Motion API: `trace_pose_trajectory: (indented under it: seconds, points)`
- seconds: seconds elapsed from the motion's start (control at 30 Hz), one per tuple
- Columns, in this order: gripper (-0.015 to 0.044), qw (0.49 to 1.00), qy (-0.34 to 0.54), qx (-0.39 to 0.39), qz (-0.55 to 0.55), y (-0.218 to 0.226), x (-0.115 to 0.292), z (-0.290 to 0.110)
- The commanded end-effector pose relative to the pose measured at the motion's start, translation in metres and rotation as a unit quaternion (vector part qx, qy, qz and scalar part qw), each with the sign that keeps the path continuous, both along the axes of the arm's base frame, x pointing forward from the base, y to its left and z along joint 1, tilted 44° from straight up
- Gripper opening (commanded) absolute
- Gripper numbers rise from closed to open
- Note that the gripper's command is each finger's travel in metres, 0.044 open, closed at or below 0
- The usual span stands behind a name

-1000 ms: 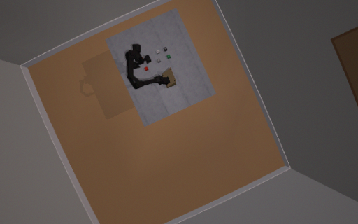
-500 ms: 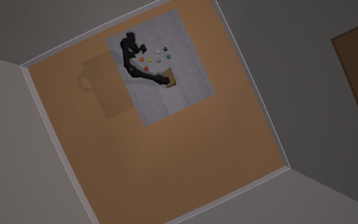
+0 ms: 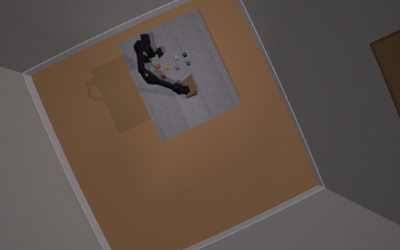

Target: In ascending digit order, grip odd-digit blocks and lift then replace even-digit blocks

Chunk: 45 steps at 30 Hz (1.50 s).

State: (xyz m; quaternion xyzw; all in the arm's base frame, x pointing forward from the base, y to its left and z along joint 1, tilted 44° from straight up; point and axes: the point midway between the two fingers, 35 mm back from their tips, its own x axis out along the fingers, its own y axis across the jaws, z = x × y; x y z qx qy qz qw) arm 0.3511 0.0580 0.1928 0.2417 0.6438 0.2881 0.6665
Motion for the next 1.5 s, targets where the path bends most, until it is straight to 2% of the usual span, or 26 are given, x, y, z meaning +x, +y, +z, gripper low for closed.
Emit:
trace_pose_trajectory:
  seconds: [0.0,0.3,0.63,0.73,1.47]
  points:
    - [0.04,1.0,-0.001,0.002,-0.002,0.0,0.001,0.002]
    - [0.04,1.0,0.0,-0.001,-0.005,-0.012,0.006,-0.009]
    - [0.04,1.0,0.001,-0.005,-0.008,-0.128,0.013,-0.119]
    - [0.04,1.0,-0.001,-0.002,-0.003,-0.144,0.01,-0.137]
    - [0.04,1.0,-0.001,-0.002,-0.003,-0.147,0.01,-0.14]
